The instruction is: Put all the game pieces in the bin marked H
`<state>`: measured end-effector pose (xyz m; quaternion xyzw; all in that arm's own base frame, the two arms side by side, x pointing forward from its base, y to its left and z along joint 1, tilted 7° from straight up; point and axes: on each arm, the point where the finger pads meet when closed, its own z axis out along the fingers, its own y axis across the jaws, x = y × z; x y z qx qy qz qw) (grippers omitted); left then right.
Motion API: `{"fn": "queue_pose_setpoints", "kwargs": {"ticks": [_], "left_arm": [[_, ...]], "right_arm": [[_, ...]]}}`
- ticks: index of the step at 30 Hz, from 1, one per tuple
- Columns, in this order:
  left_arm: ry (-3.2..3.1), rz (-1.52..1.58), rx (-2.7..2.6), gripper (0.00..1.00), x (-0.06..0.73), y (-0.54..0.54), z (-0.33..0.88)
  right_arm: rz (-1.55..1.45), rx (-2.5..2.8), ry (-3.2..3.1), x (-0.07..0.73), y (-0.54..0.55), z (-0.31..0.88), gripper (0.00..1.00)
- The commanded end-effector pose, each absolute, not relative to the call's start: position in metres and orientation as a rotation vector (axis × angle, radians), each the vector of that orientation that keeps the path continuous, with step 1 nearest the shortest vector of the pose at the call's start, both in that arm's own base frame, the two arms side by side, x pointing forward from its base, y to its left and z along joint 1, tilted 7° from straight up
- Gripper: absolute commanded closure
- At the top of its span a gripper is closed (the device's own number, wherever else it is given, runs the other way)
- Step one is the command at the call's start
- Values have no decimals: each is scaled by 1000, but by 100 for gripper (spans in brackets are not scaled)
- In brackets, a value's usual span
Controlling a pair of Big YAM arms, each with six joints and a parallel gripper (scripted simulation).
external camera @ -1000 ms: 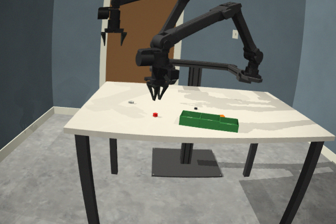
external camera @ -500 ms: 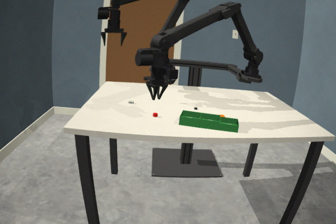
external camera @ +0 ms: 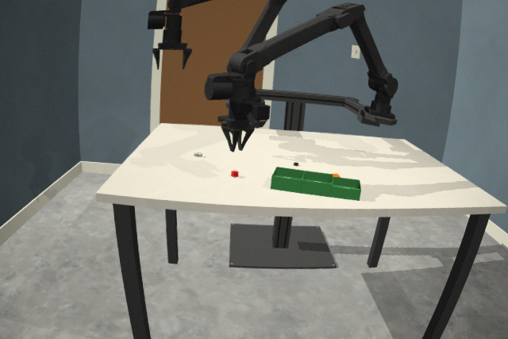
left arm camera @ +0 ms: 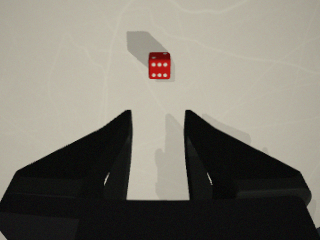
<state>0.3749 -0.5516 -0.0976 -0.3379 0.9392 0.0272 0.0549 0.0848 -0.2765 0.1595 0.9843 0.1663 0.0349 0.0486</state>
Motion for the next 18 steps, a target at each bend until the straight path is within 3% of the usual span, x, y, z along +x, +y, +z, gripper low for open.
{"fn": "queue_pose_setpoints", "kwargs": {"ticks": [1,18], "left_arm": [[2844,24,-1026,70,383,-563,-82],[2851,51,-1018,70,386,-554,-140]], "right_arm": [[108,3004,478,81,-272,163,0],[108,3004,478,81,-272,163,0]]}}
